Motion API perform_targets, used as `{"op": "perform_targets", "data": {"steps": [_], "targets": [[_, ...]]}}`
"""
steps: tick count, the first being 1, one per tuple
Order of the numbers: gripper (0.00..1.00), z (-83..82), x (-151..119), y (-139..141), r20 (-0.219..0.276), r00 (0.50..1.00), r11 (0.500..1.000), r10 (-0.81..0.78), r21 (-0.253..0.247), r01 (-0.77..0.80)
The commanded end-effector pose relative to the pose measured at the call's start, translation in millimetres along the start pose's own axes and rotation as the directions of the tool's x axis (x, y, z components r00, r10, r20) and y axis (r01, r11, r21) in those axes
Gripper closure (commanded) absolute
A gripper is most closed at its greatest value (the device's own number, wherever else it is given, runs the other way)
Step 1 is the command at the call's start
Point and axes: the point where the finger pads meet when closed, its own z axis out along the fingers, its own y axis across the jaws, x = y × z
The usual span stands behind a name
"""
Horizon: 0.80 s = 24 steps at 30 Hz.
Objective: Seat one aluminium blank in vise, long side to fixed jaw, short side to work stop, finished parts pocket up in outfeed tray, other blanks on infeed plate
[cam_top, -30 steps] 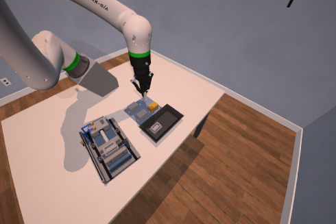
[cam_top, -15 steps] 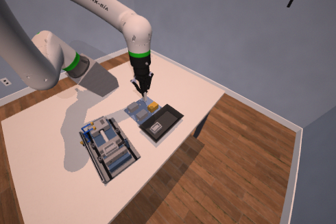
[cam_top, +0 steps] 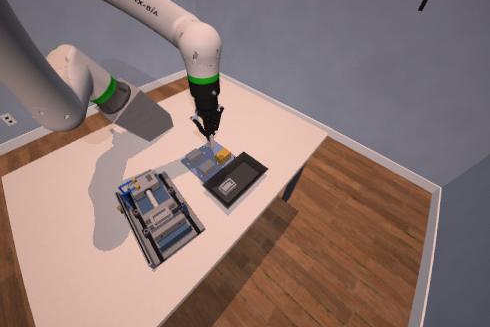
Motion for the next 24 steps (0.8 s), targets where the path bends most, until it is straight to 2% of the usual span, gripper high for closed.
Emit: {"op": "perform_targets", "data": {"steps": [1,15,24], "targets": [[1.00,-0.2,0.1,-0.2,0.000,1.000,1.000,0.000,0.000,0.000],[1.00,-2.1,0.1,-0.2,0.000,1.000,1.000,0.000,0.000,0.000],[1.00,-16.0,0.1,-0.2,0.000,1.000,1.000,0.000,0.000,0.000]]}}
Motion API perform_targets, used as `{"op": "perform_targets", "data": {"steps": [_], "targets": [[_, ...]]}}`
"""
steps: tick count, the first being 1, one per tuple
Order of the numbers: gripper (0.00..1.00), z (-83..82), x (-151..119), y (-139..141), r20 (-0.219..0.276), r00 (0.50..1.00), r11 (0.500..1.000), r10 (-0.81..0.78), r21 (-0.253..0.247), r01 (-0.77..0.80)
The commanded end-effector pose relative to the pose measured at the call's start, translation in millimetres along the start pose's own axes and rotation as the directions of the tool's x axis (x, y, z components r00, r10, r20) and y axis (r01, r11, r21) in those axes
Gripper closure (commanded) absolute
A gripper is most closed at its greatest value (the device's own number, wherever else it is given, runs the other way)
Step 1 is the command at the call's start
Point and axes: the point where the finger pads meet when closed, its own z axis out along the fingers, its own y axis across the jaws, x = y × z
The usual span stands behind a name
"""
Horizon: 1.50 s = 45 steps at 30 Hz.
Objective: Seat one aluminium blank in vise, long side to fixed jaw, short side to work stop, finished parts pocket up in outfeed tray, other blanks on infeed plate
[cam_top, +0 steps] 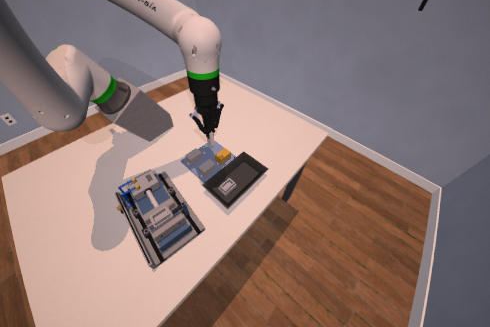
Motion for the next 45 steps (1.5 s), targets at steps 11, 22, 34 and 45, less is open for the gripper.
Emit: {"op": "perform_targets", "data": {"steps": [11,22,34,45], "targets": [[1.00,-26.6,0.1,-0.1,0.000,1.000,1.000,0.000,0.000,0.000],[1.00,-46.1,0.1,-0.1,0.000,1.000,1.000,0.000,0.000,0.000],[1.00,-52.5,0.3,0.5,0.000,1.000,1.000,0.000,0.000,0.000],[1.00,-60.0,20.4,91.3,0.002,1.000,1.000,-0.004,0.011,0.004]]}}
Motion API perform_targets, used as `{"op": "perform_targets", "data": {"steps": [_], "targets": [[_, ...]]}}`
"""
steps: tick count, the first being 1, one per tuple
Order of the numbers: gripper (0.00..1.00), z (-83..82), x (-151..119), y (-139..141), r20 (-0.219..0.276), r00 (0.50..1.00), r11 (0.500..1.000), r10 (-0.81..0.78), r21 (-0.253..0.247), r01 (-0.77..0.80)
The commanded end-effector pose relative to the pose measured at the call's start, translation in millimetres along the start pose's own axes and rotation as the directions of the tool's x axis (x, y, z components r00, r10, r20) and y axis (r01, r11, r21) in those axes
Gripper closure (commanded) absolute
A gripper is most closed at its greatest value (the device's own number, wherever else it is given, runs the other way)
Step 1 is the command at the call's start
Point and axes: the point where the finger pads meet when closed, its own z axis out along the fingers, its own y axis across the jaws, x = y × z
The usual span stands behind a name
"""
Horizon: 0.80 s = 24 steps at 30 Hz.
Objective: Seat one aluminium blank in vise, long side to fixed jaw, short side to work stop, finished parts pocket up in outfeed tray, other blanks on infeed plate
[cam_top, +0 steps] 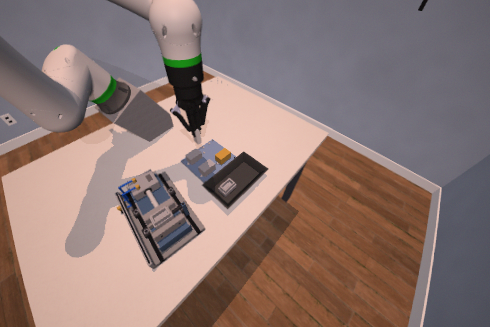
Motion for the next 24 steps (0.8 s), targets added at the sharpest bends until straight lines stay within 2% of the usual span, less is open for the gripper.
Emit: {"op": "perform_targets", "data": {"steps": [1,7,9,10,20,24], "targets": [[1.00,-4.0,7.3,41.0,0.000,1.000,1.000,-0.003,0.006,0.003],[1.00,-4.6,8.9,103.1,-0.001,1.000,1.000,-0.003,0.008,0.003],[1.00,-4.6,8.9,103.1,-0.001,1.000,1.000,-0.003,0.008,0.003],[1.00,-3.9,6.6,132.0,-0.001,1.000,1.000,-0.003,0.007,0.003],[1.00,2.3,-14.3,224.7,-0.003,1.000,1.000,0.001,-0.004,-0.001],[1.00,3.2,-17.5,233.3,-0.003,1.000,1.000,0.002,-0.005,-0.002]]}}
